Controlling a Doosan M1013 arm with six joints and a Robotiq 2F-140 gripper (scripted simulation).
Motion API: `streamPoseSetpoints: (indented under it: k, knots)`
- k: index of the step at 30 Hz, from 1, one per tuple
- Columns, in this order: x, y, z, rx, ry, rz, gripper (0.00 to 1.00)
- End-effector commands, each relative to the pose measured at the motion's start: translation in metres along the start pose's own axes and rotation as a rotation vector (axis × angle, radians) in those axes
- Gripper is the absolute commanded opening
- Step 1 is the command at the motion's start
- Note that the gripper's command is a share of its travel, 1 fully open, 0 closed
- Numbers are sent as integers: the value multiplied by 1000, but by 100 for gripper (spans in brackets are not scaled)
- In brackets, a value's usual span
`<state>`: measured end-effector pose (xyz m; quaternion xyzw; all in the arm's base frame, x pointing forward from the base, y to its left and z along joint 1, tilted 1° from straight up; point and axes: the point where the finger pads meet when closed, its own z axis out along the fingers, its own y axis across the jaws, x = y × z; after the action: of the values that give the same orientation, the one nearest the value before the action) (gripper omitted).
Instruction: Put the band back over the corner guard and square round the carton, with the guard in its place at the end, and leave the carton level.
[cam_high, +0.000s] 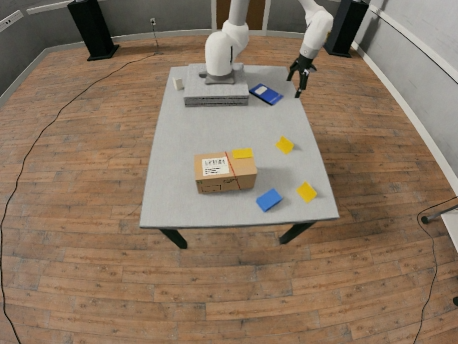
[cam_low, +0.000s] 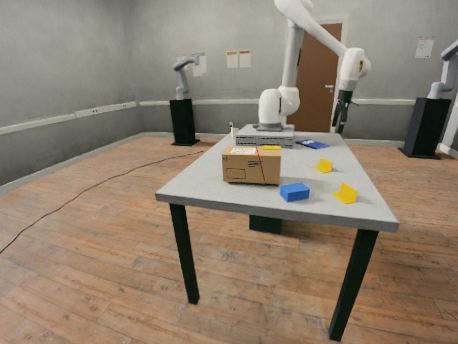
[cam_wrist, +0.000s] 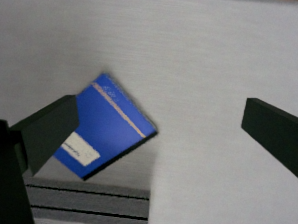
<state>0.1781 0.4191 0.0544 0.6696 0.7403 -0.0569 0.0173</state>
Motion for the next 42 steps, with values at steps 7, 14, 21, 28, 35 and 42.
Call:
streamPoseSetpoints:
  k: [7,14,21,28,35,42]
  knots:
    - [-50,152,-28,15,42,458,100]
    - [-110,236,-41,21,64,726,100]
    - [-190,310,-53,27,83,995,100]
    - [-273,362,-61,31,97,1225,100]
    - [-387,407,-68,34,110,1476,100]
    - [-444,423,-71,34,114,1558,100]
